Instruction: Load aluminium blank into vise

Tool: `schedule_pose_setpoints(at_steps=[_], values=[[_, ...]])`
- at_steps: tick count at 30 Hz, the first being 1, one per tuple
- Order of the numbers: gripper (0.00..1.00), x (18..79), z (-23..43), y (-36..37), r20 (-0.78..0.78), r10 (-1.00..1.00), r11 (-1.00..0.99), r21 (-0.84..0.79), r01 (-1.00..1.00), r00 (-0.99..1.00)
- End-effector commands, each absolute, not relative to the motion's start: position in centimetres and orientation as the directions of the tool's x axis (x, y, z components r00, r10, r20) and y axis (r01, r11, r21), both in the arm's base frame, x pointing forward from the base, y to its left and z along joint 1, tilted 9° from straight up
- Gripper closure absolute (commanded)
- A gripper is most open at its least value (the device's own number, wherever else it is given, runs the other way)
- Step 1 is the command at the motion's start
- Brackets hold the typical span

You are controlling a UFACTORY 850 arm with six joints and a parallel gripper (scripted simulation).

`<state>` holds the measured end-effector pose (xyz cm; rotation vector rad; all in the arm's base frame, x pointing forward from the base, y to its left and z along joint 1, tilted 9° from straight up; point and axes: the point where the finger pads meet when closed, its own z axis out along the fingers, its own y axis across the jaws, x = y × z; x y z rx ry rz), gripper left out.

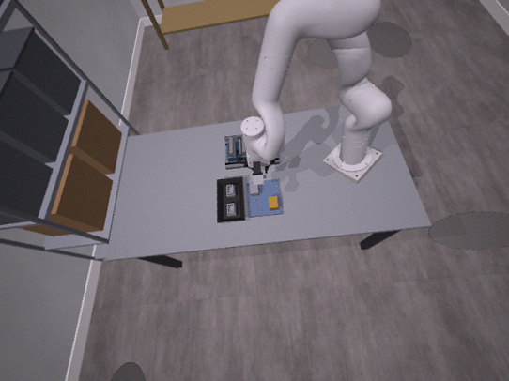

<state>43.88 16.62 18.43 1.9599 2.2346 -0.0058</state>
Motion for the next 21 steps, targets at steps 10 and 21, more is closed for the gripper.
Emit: schedule_pose_setpoints(at_steps=[10, 21], values=[[1.0, 51.7, 20.2, 8.6, -0.122, 0.987, 0.121, 0.104, 0.987, -0.108], [1.0, 56.3, 21.6, 0.8, -0.121, 0.988, 0.11, 0.108, 0.988, -0.097]])
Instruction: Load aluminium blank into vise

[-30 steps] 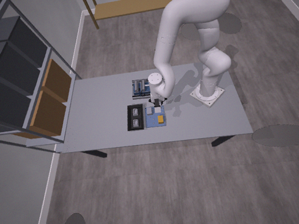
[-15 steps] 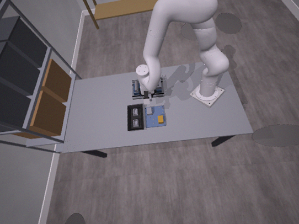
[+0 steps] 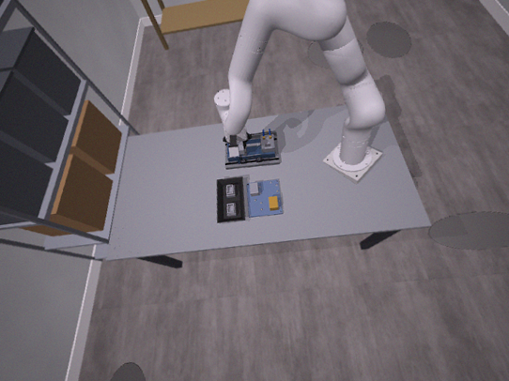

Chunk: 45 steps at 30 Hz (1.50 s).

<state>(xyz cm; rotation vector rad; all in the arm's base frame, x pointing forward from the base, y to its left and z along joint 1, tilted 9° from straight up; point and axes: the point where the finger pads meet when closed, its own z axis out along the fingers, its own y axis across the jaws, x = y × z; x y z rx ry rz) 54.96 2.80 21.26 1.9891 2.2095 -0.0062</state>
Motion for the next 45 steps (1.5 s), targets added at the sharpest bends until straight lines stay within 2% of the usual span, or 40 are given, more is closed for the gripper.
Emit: schedule_pose_setpoints(at_steps=[1, 5, 45], values=[[1.0, 56.3, 21.6, 0.8, -0.121, 0.988, 0.11, 0.108, 0.988, -0.097], [1.0, 57.8, 22.2, -2.9, -0.12, 0.988, 0.106, 0.11, 0.988, -0.093], [1.0, 57.9, 21.4, -3.0, -0.12, 0.988, 0.106, 0.11, 0.988, -0.092]])
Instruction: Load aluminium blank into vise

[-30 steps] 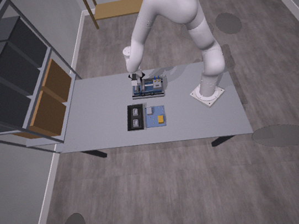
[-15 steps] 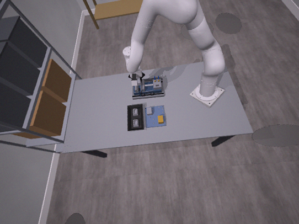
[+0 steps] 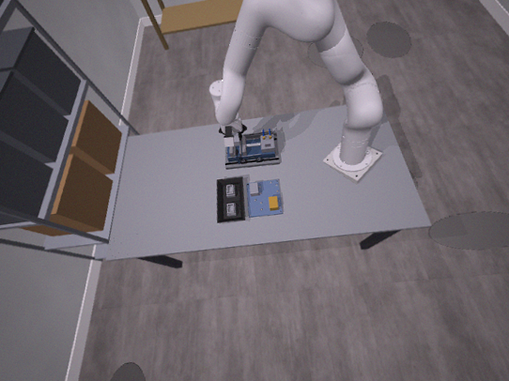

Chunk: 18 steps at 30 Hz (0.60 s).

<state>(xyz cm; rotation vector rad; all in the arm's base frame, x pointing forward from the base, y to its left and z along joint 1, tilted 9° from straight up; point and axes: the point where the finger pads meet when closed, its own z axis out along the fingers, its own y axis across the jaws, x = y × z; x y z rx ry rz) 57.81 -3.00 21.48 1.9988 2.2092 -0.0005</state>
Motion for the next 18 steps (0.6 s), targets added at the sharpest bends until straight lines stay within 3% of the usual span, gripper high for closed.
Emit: schedule_pose_setpoints(at_steps=[1, 18], values=[[1.0, 57.93, 21.31, -3.03, -0.12, 0.988, 0.106, 0.11, 0.988, -0.092], [1.0, 58.09, 20.32, -3.18, -0.12, 0.988, 0.106, 0.11, 0.988, -0.092]])
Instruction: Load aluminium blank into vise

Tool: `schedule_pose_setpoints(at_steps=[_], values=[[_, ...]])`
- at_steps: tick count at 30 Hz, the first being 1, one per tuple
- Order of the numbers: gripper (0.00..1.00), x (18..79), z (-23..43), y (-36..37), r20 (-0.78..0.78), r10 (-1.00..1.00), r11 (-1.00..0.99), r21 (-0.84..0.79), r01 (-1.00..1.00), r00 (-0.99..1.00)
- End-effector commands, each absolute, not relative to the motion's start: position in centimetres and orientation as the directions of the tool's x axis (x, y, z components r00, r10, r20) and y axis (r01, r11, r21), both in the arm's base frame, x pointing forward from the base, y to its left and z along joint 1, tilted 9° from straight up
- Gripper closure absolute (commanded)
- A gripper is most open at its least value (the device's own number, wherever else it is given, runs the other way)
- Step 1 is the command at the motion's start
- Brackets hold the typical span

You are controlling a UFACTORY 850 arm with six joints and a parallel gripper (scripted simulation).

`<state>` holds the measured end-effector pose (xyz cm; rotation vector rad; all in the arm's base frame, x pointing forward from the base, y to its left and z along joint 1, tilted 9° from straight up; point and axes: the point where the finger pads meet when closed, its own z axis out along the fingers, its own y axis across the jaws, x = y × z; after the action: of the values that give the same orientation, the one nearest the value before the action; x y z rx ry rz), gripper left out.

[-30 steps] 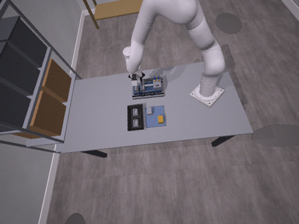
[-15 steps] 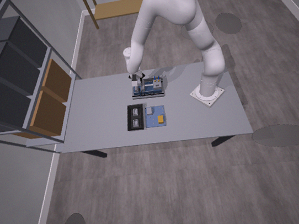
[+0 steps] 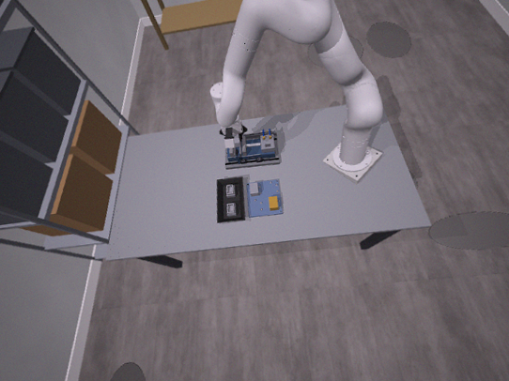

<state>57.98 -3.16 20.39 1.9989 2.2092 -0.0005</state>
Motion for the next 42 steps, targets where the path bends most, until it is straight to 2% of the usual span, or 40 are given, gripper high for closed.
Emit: schedule_pose_setpoints(at_steps=[1, 42], values=[[1.0, 58.1, 20.27, -3.19, -0.12, 0.988, 0.106, 0.11, 0.988, -0.092], [1.0, 58.15, 19.93, -3.24, -0.12, 0.988, 0.106, 0.11, 0.988, -0.092]])
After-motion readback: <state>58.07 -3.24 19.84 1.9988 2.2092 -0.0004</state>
